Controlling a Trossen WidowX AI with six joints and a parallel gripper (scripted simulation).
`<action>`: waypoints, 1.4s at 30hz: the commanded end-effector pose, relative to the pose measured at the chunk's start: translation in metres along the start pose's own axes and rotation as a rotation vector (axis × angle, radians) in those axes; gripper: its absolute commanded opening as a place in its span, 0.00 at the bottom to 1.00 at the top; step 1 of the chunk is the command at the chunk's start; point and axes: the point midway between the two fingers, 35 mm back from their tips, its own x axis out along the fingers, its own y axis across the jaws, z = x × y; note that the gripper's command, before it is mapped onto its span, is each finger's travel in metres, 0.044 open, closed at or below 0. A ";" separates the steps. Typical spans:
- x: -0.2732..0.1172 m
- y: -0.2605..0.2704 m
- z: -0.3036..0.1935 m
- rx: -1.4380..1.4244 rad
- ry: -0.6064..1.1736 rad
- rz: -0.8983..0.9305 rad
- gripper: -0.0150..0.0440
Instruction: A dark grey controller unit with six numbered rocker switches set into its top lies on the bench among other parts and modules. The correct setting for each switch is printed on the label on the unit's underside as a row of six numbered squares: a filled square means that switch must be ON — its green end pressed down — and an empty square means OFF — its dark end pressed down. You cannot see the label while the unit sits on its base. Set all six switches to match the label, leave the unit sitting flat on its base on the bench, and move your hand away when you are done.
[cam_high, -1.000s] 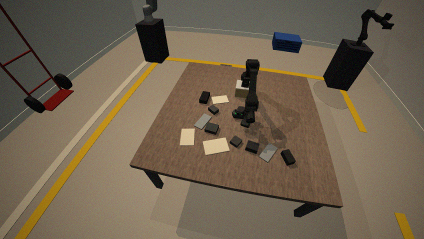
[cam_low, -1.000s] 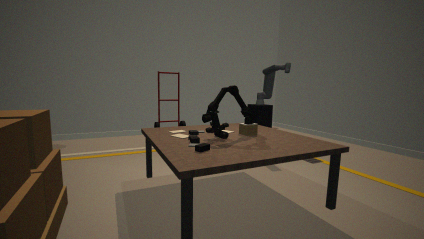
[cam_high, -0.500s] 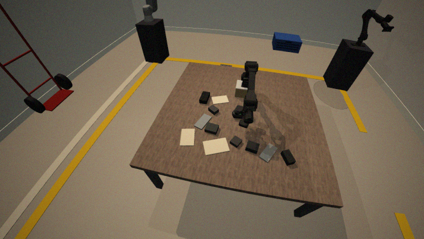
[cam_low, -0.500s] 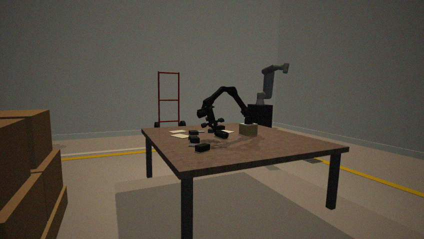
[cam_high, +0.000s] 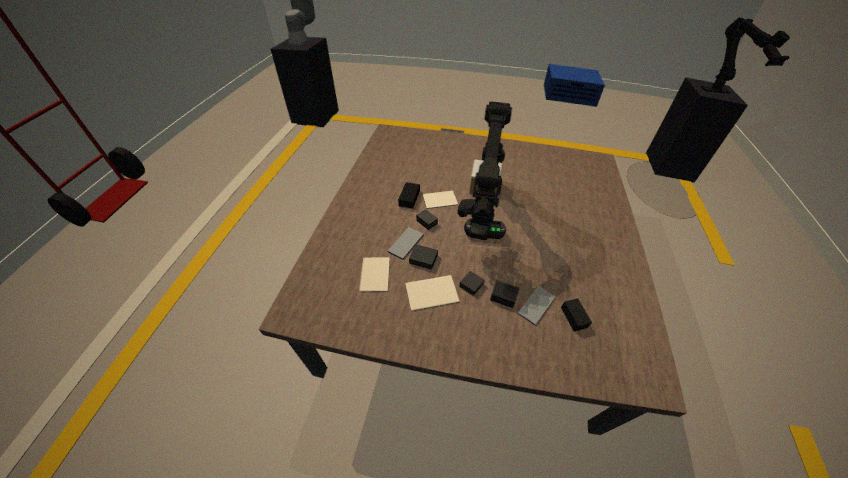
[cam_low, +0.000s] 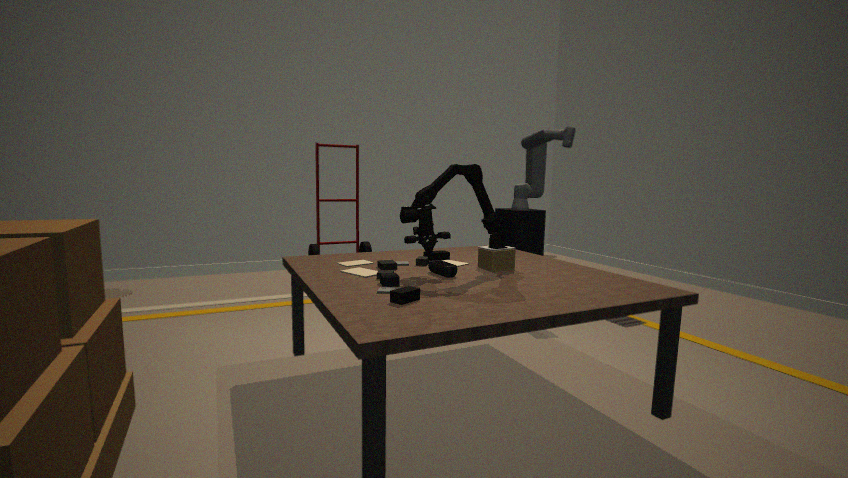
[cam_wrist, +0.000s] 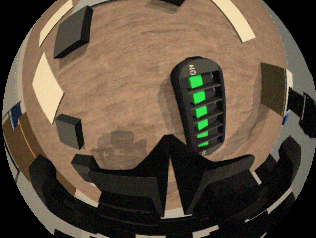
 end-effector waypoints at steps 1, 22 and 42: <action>0.000 -0.021 0.017 -0.056 0.003 0.070 0.25; 0.023 -0.110 0.066 -0.251 -0.070 0.371 0.25; 0.023 -0.110 0.066 -0.249 -0.066 0.369 0.25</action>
